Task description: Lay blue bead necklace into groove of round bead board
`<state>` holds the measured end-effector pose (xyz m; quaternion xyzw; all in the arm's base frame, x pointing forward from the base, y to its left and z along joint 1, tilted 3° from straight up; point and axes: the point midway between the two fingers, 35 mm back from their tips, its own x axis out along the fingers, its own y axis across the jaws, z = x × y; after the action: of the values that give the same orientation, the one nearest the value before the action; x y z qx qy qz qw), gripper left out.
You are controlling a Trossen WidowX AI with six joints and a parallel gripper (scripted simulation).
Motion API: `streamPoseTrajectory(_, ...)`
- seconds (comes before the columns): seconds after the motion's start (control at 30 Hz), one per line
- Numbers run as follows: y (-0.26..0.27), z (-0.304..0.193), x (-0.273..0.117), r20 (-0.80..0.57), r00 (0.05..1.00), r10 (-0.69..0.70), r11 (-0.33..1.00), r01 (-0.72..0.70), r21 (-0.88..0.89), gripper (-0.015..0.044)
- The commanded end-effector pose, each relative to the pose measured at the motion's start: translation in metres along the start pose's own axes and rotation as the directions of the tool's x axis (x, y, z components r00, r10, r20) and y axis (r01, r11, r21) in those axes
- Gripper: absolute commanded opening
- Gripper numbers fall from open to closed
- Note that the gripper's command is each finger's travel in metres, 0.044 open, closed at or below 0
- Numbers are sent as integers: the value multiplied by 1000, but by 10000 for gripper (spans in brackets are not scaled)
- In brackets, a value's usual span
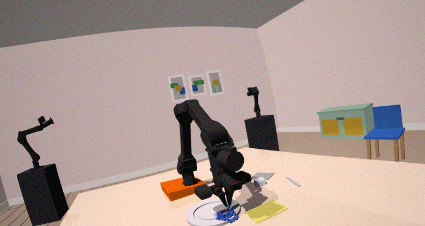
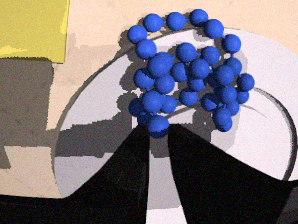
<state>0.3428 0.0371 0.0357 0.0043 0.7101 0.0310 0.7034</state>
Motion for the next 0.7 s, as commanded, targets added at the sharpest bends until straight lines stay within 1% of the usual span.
streamPoseTrajectory(0.0, -7, -10, -2, 8, 1000, -1, 1000, 1, -6, 0)
streamPoseTrajectory(0.2, -16, -24, -1, 7, 1000, -2, 1000, 2, -6, 0)
streamPoseTrajectory(0.67, -16, -25, 18, 7, 1000, -2, 1000, 2, -6, 0)
